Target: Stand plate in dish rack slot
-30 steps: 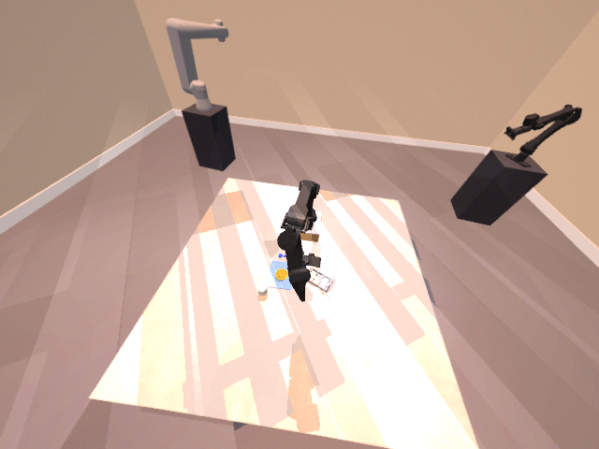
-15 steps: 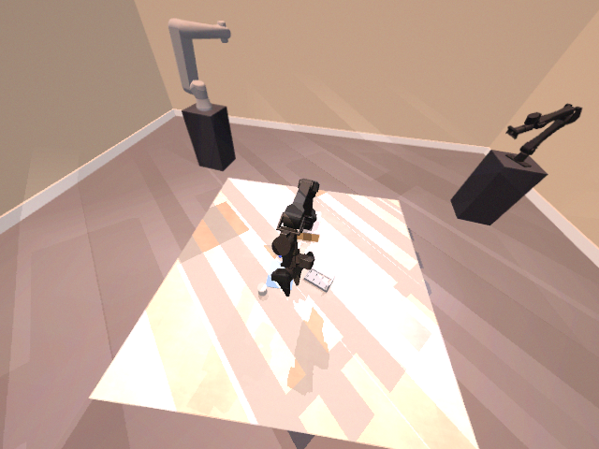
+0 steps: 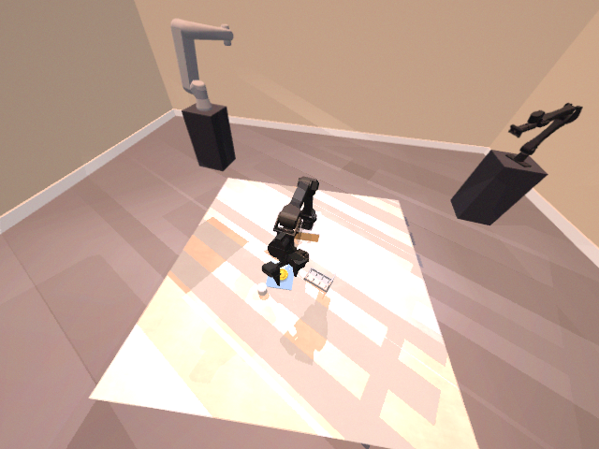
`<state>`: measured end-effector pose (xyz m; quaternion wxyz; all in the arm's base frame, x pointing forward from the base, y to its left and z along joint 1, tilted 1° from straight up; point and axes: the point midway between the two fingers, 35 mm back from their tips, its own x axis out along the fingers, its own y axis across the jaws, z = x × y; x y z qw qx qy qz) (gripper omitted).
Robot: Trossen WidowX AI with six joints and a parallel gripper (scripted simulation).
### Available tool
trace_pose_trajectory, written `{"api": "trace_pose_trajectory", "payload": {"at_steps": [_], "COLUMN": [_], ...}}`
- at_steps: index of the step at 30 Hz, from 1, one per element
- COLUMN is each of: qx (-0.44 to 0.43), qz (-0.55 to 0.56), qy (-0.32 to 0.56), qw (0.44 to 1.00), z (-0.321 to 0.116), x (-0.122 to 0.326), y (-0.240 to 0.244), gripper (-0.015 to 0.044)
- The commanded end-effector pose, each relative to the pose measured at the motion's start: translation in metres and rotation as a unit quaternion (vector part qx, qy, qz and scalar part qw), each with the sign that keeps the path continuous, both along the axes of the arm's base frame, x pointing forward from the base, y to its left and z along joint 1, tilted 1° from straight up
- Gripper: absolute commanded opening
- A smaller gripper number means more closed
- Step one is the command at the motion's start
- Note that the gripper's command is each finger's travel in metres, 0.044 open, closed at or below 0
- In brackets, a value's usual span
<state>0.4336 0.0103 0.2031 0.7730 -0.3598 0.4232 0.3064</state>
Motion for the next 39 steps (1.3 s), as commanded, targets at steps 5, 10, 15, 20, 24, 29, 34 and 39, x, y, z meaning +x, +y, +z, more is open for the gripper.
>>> {"api": "trace_pose_trajectory", "payload": {"at_steps": [5,10,15,20,24,29,34,39], "qx": [0.018,0.025,0.028,0.027,0.024,0.02,0.02,0.02], "qz": [-0.107,-0.178,-0.248,-0.318,-0.372,-0.405,-0.405,-0.405], "qy": [0.071,0.114,0.155,0.191,0.217,0.232,0.232,0.232], "qw": [0.992,0.977,0.956,0.928,0.902,0.884,0.884,0.884], "z": [-0.017,-0.027,-0.036,-0.044,-0.049,-0.052,-0.087,-0.157], "x": [-0.029,-0.047,-0.067,-0.087,-0.103,-0.113,-0.11,-0.117], "y": [-0.015,-0.025,-0.033,-0.042,-0.048,-0.051,-0.056,-0.063], "gripper": [0.04,0.04,0.04,0.04,0.04,0.04,0.04,0.04]}}
